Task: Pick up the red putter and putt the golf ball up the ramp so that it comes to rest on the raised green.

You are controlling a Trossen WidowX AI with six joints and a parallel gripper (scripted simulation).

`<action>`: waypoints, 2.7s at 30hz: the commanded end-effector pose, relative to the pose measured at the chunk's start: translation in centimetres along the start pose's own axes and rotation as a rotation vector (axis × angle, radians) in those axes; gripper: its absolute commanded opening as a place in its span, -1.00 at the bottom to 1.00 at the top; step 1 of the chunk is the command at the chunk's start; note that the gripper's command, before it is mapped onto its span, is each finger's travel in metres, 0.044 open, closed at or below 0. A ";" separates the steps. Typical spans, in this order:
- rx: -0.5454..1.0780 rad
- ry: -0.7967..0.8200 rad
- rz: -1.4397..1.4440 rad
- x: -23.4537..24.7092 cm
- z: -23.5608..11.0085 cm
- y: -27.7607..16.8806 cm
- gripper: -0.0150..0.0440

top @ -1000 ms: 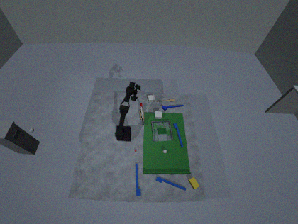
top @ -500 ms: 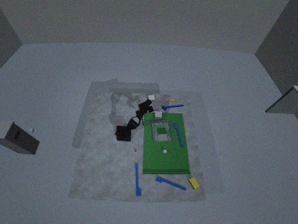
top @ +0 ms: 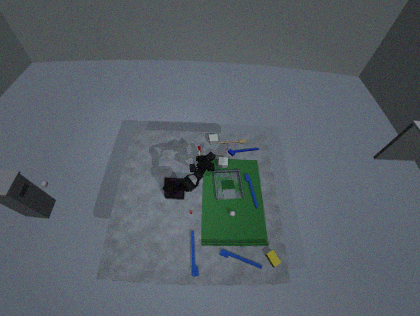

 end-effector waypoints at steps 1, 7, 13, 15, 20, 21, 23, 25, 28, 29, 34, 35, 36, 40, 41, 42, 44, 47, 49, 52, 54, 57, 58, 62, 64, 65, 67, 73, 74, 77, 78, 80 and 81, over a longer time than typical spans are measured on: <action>0.006 0.002 -0.004 0.1 0.8 -0.3 1.00; 0.007 0.002 -0.004 0.1 2.7 -0.9 1.00; 0.007 0.002 -0.004 0.1 3.1 -1.0 1.00; 0.007 0.002 -0.004 0.1 3.2 -1.0 1.00; 0.007 0.002 -0.004 0.1 3.9 -1.2 1.00; 0.007 0.002 -0.004 0.1 4.0 -1.2 1.00; 0.008 0.002 -0.004 0.1 4.3 -1.3 1.00; 0.008 0.002 -0.004 0.1 4.6 -1.4 1.00; 0.008 0.002 -0.004 0.1 5.1 -1.6 1.00; 0.008 0.002 -0.004 0.1 5.2 -1.6 1.00; 0.008 0.002 -0.004 0.1 5.3 -1.6 1.00; 0.001 -0.001 0.004 0.0 5.0 -1.6 0.91; 0.001 -0.001 0.004 0.0 5.0 -1.6 0.82; 0.001 -0.001 0.004 0.0 5.0 -1.6 0.47; 0.001 -0.001 0.004 0.0 5.0 -1.6 0.38; 0.001 -0.001 0.004 0.0 5.0 -1.6 0.29; 0.001 -0.001 0.004 0.0 5.0 -1.6 0.11; 0.001 -0.001 0.004 0.0 5.0 -1.6 -0.16; 0.001 -0.001 0.004 0.0 5.0 -1.6 -0.33; 0.001 -0.001 0.004 0.0 5.0 -1.6 -0.40; 0.001 -0.001 0.004 0.0 5.0 -1.6 -0.45; 0.001 -0.001 0.004 -0.1 4.9 -1.6 -0.49; 0.000 -0.001 0.004 -0.1 4.7 -1.5 -0.49; -0.002 -0.001 0.004 -0.3 2.8 -0.8 -0.49; -0.003 0.000 0.003 -0.4 1.3 -0.3 -0.49; -0.003 0.000 0.003 -0.4 0.5 -0.1 -0.49; -0.004 0.000 0.003 -0.3 -1.1 0.3 -0.49; -0.003 0.002 0.003 0.1 -4.7 1.1 -0.49; -0.003 0.002 0.003 0.1 -4.7 1.1 -0.49; 0.004 -0.001 0.004 0.0 -3.8 0.9 -0.49; 0.002 -0.001 0.019 -0.2 -4.0 0.7 -0.49; -0.008 0.000 0.067 -0.6 -4.4 0.0 -0.49; -0.014 0.001 0.100 -1.0 -4.7 -0.5 -0.49</action>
Point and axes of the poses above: the point midway between the two fingers, 35 mm back from their tips, its own z axis out along the fingers, its own x axis across the jaws, y = z × x, the point moved 10 cm from there along -z, back along the fingers, and after that the axes turned 4 degrees about z, right-handed, at the moved point
